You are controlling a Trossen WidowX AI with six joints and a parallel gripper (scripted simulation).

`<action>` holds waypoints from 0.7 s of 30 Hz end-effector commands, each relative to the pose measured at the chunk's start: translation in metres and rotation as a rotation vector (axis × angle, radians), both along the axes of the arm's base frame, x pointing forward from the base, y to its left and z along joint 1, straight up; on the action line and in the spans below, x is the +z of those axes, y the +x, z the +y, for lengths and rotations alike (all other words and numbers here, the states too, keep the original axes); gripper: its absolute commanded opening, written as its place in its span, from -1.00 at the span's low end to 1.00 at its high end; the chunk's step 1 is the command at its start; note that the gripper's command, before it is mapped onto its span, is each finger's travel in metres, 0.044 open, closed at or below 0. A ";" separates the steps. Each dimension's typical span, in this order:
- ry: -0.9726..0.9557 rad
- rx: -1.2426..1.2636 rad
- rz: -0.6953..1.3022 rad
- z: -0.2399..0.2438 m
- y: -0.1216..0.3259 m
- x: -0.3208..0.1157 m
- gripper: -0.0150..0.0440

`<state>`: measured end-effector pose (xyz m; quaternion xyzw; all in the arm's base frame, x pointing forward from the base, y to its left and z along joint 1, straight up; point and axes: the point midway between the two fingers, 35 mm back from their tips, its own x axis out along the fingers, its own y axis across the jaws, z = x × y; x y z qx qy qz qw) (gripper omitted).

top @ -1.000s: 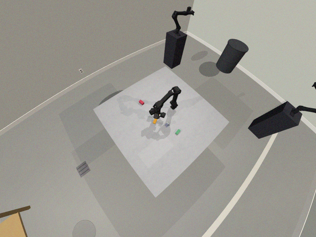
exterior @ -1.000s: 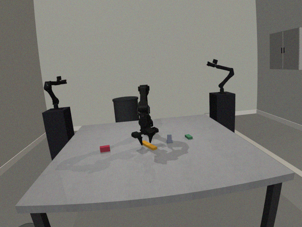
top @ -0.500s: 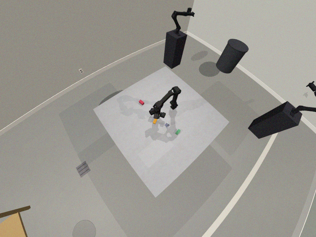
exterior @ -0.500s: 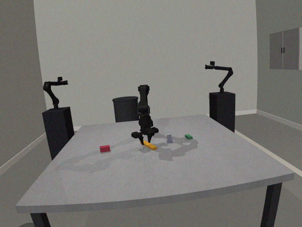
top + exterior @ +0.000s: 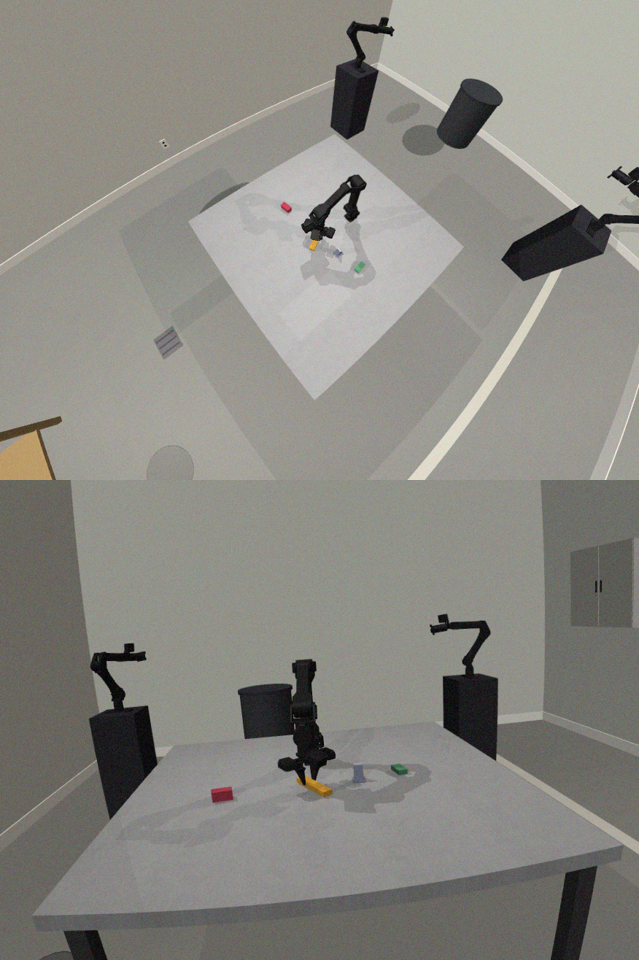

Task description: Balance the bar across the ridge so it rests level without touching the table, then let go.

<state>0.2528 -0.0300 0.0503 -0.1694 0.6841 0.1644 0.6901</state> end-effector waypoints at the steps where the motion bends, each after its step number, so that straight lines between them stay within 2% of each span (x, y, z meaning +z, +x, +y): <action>1: -0.001 0.000 -0.010 0.000 0.004 0.012 -0.49; 21: 0.001 0.002 -0.011 0.000 0.005 0.063 -0.49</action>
